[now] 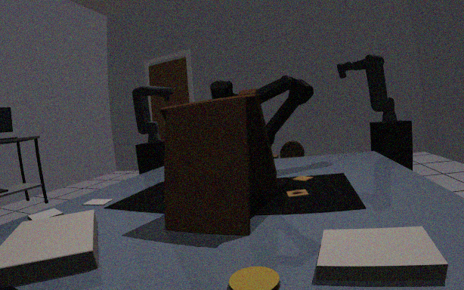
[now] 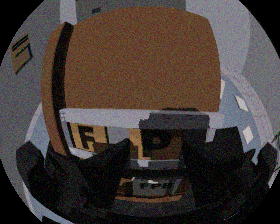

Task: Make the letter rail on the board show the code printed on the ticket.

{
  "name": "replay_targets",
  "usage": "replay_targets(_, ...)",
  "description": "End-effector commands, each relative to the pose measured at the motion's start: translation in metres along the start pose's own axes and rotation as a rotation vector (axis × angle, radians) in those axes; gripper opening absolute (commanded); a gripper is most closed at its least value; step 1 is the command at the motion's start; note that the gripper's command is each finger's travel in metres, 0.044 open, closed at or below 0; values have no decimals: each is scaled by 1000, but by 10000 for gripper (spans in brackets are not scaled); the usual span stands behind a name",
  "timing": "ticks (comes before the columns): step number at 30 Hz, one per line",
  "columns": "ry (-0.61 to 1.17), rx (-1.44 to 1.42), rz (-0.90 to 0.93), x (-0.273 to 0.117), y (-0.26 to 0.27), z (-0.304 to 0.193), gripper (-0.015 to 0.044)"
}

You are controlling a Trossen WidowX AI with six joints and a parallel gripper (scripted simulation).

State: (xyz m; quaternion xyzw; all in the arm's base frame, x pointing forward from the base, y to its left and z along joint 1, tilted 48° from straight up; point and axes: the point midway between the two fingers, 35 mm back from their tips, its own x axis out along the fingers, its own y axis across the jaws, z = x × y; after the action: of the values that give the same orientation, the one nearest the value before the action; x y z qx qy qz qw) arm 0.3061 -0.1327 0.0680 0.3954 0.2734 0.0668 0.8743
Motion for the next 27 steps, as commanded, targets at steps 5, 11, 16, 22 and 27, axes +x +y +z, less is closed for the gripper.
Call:
replay_targets(5,1,9,-3,0,4,-1,0)
replay_targets(11,1,9,-3,0,8,-1,0)
replay_targets(16,1,9,-3,0,10,-1,0)
replay_targets(22,1,9,-3,0,14,-1,0)
replay_targets(27,1,9,-3,0,17,-1,0)
